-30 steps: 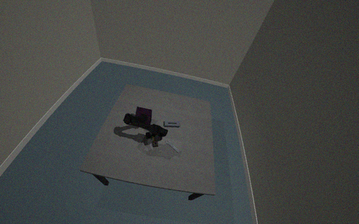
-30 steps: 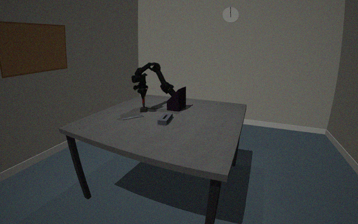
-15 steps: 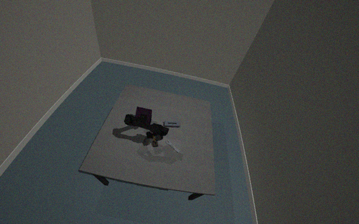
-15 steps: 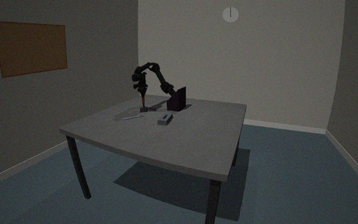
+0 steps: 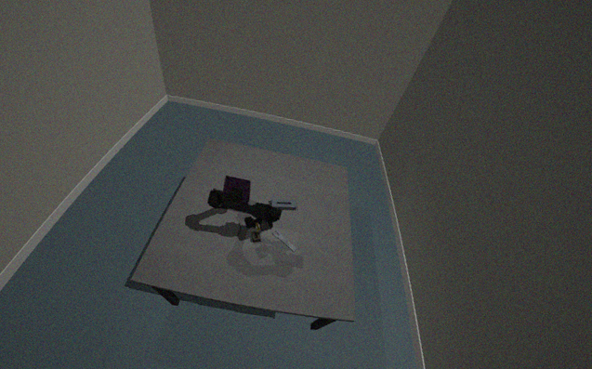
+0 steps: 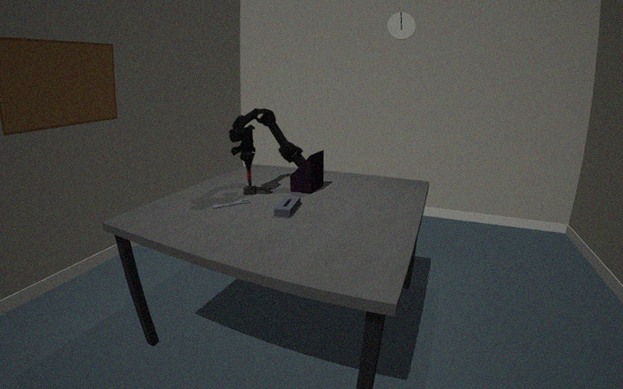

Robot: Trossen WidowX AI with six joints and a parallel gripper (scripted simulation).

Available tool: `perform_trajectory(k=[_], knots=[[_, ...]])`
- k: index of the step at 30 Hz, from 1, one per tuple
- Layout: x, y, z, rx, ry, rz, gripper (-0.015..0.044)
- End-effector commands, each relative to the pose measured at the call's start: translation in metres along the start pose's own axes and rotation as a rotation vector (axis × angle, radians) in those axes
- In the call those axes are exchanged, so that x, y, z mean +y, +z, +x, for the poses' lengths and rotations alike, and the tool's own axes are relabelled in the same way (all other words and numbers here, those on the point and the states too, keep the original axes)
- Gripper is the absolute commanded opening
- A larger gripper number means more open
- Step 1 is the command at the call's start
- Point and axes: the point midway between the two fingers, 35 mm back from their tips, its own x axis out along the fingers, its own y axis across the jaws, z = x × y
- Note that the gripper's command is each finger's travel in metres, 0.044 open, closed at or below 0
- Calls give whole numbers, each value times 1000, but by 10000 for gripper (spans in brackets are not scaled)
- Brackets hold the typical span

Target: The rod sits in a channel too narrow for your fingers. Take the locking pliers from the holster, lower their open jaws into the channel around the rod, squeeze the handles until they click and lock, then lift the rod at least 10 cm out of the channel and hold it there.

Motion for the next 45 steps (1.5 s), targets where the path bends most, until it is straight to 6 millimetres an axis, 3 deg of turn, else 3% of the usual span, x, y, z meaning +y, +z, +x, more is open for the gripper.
perform_trajectory(k=[1, 45], knots=[[7, 1, -2, 0, 13, -24, 321], [69, -12, -7, 11, 33, -292, 321]])
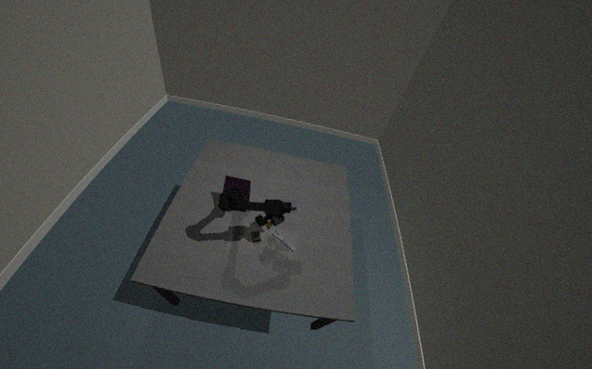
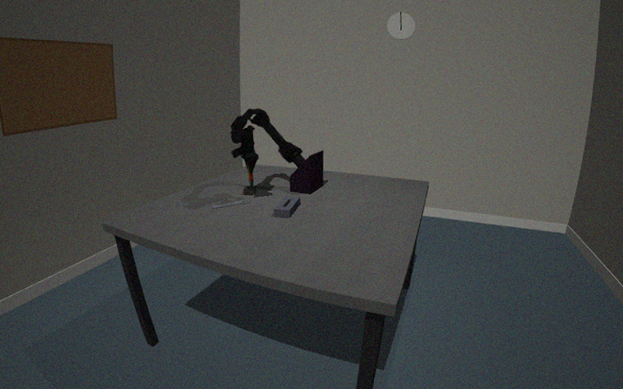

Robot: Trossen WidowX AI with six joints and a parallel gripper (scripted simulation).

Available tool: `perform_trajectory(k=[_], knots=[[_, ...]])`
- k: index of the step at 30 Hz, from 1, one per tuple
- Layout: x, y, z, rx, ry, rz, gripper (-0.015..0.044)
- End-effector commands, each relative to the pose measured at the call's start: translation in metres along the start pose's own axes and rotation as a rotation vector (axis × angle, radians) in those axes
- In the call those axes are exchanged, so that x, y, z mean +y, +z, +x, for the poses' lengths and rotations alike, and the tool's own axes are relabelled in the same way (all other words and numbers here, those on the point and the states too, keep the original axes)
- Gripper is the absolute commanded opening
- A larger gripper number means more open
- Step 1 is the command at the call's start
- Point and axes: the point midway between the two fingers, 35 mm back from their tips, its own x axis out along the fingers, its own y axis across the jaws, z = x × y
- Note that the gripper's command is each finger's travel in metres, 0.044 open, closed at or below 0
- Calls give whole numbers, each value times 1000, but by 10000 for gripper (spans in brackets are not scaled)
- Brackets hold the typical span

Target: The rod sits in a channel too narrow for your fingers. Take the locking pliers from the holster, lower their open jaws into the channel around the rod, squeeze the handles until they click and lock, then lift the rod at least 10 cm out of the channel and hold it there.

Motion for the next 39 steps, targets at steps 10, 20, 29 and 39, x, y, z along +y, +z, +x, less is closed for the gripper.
perform_trajectory(k=[10, 20, 29, 39], knots=[[21, 0, -3, -2, 15, -79, 321], [36, -2, -4, -1, 17, -140, 321], [50, -5, -5, -1, 19, -195, 321], [65, -8, -5, -1, 20, -256, 321]])
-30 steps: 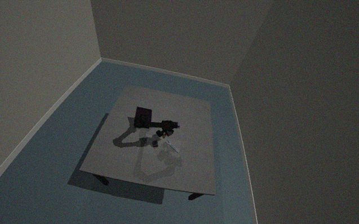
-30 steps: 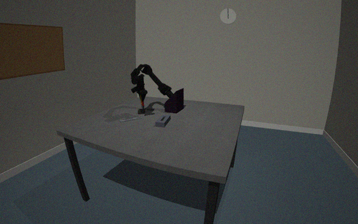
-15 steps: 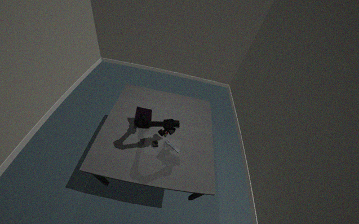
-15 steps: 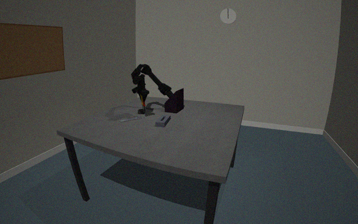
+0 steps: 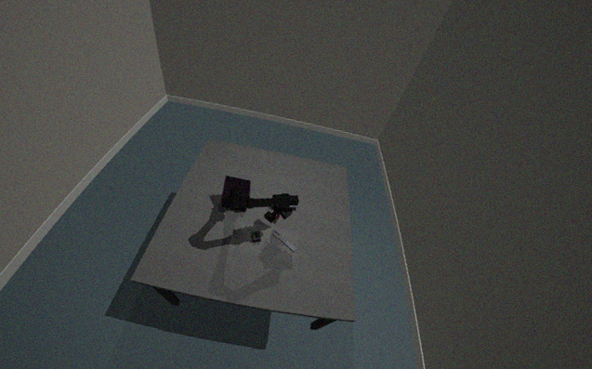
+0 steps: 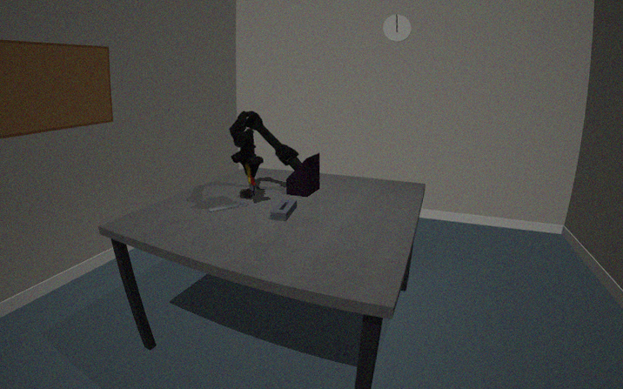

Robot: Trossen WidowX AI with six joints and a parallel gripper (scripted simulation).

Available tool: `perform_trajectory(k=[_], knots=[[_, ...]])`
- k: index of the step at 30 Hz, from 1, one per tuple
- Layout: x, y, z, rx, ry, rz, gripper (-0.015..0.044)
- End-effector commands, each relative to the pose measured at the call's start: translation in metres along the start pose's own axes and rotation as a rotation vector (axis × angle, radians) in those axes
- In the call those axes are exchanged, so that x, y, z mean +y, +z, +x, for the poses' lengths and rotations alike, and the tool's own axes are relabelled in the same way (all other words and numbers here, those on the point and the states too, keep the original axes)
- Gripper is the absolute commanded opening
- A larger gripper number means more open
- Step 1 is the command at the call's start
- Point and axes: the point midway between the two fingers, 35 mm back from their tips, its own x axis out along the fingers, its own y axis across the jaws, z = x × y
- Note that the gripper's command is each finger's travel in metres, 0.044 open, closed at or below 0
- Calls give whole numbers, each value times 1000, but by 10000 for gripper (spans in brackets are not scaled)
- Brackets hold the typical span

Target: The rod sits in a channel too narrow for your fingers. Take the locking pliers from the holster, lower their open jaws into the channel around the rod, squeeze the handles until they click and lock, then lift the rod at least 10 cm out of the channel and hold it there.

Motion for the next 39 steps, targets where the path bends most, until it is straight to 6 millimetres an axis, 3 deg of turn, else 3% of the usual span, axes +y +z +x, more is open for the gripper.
perform_trajectory(k=[1, 39], knots=[[8, 1, -3, -5, 11, -25, 321], [68, -7, -4, -9, 8, -254, 321]])
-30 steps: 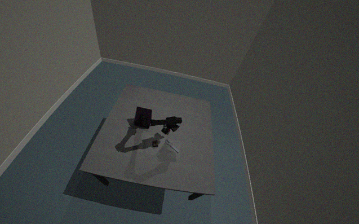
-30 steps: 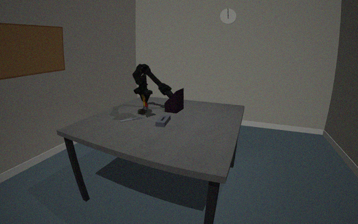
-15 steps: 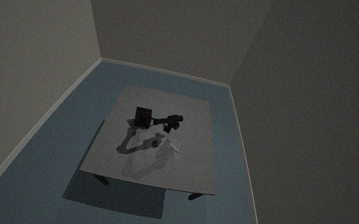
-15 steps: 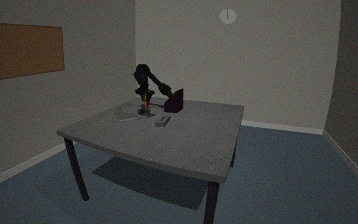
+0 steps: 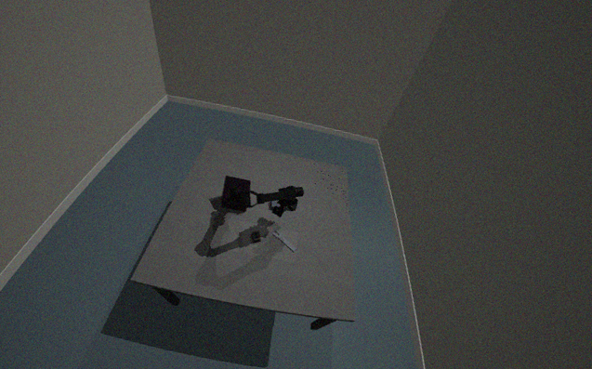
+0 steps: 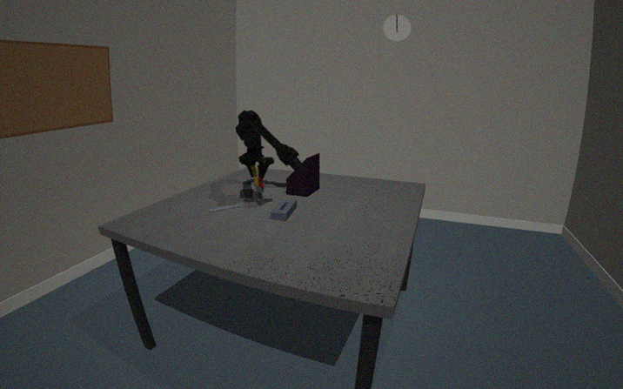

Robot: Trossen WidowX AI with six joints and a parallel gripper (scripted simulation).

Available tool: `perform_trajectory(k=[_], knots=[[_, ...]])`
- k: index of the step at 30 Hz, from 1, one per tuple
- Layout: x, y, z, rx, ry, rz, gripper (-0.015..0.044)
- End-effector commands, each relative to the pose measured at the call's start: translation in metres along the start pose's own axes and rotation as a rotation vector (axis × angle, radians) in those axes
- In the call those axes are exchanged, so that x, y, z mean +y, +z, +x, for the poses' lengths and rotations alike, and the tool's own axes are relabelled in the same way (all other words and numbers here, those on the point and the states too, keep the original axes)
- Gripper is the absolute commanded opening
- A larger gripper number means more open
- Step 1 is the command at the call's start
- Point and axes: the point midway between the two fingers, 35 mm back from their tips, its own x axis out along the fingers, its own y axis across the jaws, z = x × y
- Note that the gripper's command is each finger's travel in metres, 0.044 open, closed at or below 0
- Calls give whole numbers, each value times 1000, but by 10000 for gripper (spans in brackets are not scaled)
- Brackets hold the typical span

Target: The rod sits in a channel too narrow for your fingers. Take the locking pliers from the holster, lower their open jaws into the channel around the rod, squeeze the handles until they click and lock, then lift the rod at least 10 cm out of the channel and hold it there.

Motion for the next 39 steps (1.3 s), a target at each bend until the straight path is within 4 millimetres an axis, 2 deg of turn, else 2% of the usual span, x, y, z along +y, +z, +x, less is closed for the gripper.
perform_trajectory(k=[1, 39], knots=[[8, 2, -3, -7, 9, -25, 321], [70, -6, -1, -13, -6, -252, 321]])
